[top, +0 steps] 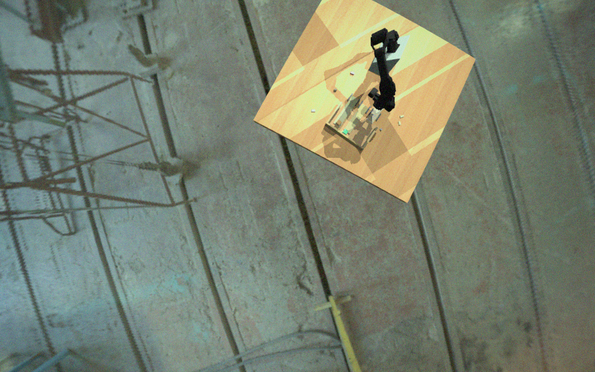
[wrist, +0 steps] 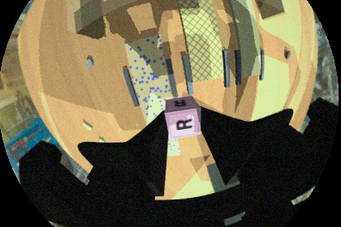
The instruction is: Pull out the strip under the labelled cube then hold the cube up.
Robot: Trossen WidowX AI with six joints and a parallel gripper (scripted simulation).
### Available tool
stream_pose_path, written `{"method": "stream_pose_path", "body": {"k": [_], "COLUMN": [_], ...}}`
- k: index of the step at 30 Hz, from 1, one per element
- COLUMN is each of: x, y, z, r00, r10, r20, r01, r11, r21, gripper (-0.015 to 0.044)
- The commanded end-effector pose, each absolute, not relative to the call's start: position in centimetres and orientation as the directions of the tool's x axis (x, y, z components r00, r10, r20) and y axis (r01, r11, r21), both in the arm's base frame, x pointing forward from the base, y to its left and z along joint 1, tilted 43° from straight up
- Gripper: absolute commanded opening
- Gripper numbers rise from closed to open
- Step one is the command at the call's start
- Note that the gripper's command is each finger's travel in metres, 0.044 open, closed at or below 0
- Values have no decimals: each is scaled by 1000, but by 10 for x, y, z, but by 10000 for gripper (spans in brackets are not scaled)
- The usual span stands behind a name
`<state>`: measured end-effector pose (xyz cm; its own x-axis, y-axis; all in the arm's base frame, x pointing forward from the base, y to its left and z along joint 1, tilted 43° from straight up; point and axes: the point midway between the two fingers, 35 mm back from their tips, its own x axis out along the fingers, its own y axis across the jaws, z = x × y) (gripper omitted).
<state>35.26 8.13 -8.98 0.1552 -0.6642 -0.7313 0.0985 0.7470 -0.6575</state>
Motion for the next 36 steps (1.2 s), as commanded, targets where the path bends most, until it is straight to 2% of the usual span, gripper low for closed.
{"method": "stream_pose_path", "body": {"k": [1, 15, 24, 36], "x": [338, 294, 288, 288], "y": [77, 59, 82, 83], "z": [-88, -83, -58, -57], "r00": [153, 151, 151, 151], "r10": [-661, -662, -661, -661], "r20": [-734, -734, -735, -735], "r01": [102, 100, 100, 100], "r11": [750, 749, 750, 750], "r21": [-654, -655, -654, -654], "gripper": [0, 0, 0, 0]}}
